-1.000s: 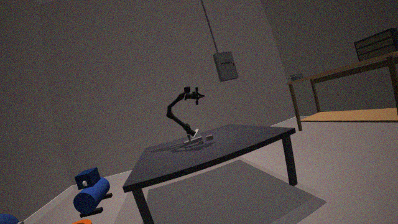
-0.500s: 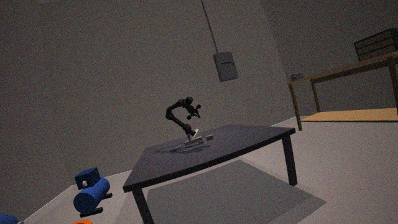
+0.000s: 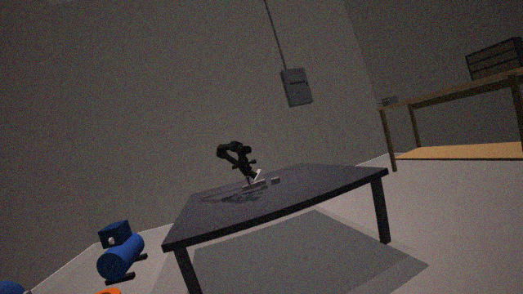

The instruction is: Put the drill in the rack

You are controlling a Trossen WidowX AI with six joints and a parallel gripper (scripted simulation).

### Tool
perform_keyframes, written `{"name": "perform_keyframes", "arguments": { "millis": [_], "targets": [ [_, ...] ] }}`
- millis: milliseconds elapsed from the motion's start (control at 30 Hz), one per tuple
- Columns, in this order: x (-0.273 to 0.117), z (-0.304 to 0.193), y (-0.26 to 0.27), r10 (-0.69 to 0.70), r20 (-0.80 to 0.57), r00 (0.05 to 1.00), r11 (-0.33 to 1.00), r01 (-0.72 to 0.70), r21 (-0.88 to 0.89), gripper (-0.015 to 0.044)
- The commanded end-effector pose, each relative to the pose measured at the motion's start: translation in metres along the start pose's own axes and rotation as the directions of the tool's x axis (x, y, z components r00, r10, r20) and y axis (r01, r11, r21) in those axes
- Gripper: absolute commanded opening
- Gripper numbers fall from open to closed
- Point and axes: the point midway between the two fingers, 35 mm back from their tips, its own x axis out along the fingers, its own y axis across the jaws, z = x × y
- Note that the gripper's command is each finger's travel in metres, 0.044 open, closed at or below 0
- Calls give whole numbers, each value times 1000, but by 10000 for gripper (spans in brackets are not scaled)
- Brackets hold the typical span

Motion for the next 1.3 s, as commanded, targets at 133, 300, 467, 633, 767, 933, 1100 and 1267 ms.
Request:
{"name": "perform_keyframes", "arguments": {
  "millis": [133,300,467,633,767,933,1100,1267],
  "targets": [
    [4,-1,-2,-16,-4,1000,1000,16,-16,0],
    [11,-2,-4,-22,-6,1000,1000,22,-21,0],
    [17,-2,-6,-23,-6,1000,1000,23,-21,0],
    [17,-2,-5,-23,-6,1000,1000,23,-21,0],
    [19,-1,-4,-23,-6,1000,1000,23,-21,0],
    [21,0,-3,-23,-6,1000,1000,23,-21,0],
    [23,0,-3,-23,-6,1000,1000,23,-21,0],
    [24,-1,-3,-23,-6,1000,1000,23,-21,0]
  ]
}}
